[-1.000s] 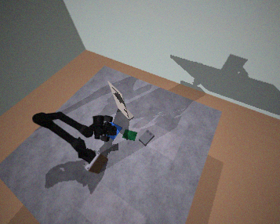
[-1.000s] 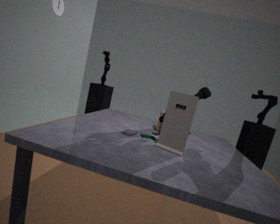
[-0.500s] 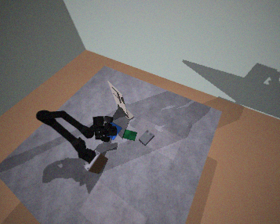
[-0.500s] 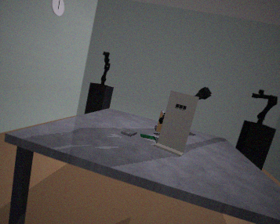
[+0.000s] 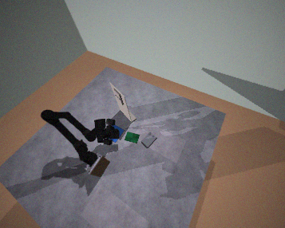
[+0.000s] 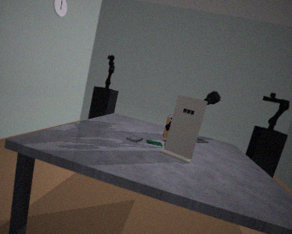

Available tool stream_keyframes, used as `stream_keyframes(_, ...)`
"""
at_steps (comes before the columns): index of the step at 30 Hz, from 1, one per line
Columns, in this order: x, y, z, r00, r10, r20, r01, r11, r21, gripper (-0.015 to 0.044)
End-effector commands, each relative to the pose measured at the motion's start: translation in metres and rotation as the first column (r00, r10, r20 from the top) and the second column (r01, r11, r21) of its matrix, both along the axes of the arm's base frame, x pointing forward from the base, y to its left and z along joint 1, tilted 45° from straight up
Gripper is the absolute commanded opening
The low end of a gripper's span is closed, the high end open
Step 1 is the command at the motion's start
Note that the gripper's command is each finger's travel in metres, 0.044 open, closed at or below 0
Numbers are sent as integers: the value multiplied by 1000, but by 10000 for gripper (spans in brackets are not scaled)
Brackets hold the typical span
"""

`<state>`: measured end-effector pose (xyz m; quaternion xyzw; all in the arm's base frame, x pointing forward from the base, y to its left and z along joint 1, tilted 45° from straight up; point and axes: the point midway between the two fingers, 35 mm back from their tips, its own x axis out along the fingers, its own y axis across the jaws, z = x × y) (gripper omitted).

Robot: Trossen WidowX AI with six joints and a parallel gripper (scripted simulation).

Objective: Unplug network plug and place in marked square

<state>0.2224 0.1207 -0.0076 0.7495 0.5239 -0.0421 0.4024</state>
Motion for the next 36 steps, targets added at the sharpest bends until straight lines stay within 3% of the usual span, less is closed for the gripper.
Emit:
stream_keyframes(1,-3,2,-3,1000,-3,-12,3,1000,0,0)
stream_keyframes(36,-8,14,-11,1000,-6,-10,6,1000,10,0)
